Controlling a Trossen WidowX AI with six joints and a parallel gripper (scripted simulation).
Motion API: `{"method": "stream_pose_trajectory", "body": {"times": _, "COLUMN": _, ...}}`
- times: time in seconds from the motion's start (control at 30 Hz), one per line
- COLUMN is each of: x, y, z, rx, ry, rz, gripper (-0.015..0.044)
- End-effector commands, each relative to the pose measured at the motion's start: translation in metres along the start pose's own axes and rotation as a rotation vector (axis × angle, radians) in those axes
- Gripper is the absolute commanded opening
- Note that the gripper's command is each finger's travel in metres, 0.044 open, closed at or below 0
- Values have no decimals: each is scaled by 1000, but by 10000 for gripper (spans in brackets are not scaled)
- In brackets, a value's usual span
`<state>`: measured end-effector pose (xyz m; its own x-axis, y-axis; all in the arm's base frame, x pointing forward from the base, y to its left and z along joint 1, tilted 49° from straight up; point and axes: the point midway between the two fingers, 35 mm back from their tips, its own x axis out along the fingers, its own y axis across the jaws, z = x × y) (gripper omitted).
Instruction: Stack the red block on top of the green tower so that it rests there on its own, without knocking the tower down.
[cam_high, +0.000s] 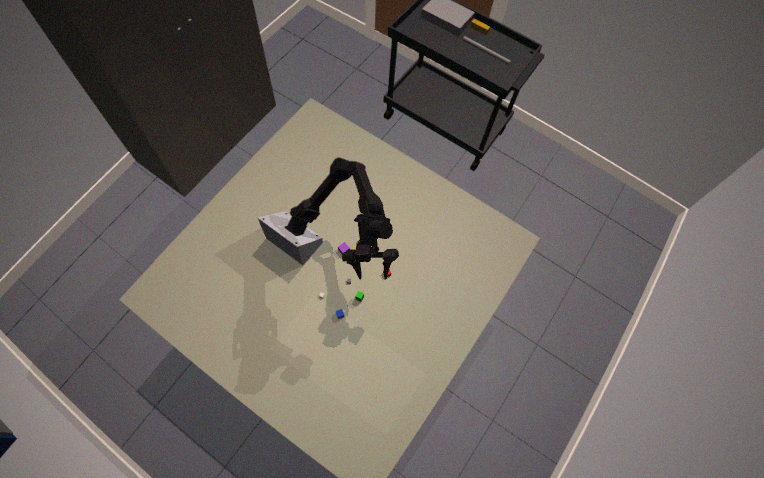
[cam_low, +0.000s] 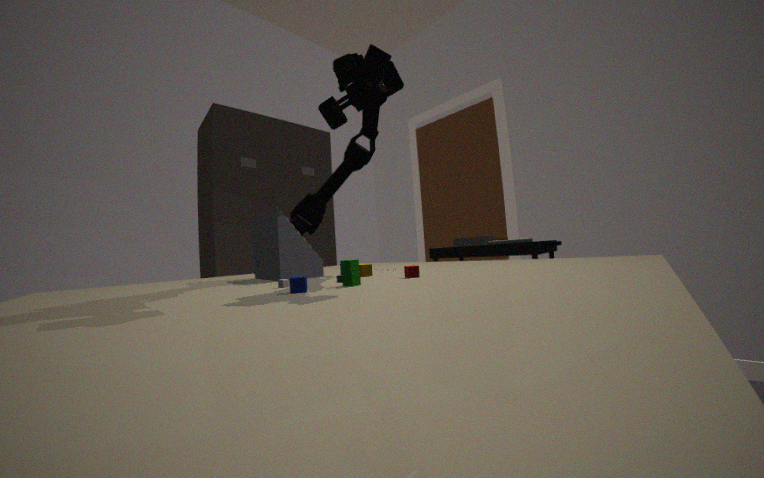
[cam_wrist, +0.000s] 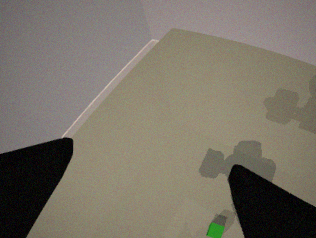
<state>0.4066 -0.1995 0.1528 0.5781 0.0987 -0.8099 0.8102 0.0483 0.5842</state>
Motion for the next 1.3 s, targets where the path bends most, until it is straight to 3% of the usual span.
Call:
{"method": "stream_pose_trajectory", "body": {"times": 0.0, "x": 33, "y": -4, "z": -63, "rx": -188, "ry": 206, "rz": -49, "gripper": 440}}
{"method": "stream_pose_trajectory", "body": {"times": 0.27, "x": 64, "y": -18, "z": -171, "rx": -480, "ry": 565, "rz": -75, "gripper": 440}}
{"method": "stream_pose_trajectory", "body": {"times": 0.57, "x": 71, "y": -41, "z": -275, "rx": -703, "ry": 920, "rz": -54, "gripper": 440}}
{"method": "stream_pose_trajectory", "body": {"times": 1.0, "x": 69, "y": -36, "z": -283, "rx": -713, "ry": 939, "rz": -51, "gripper": 440}}
{"method": "stream_pose_trajectory", "body": {"times": 1.27, "x": 95, "y": -48, "z": -312, "rx": -713, "ry": 941, "rz": -50, "gripper": 440}}
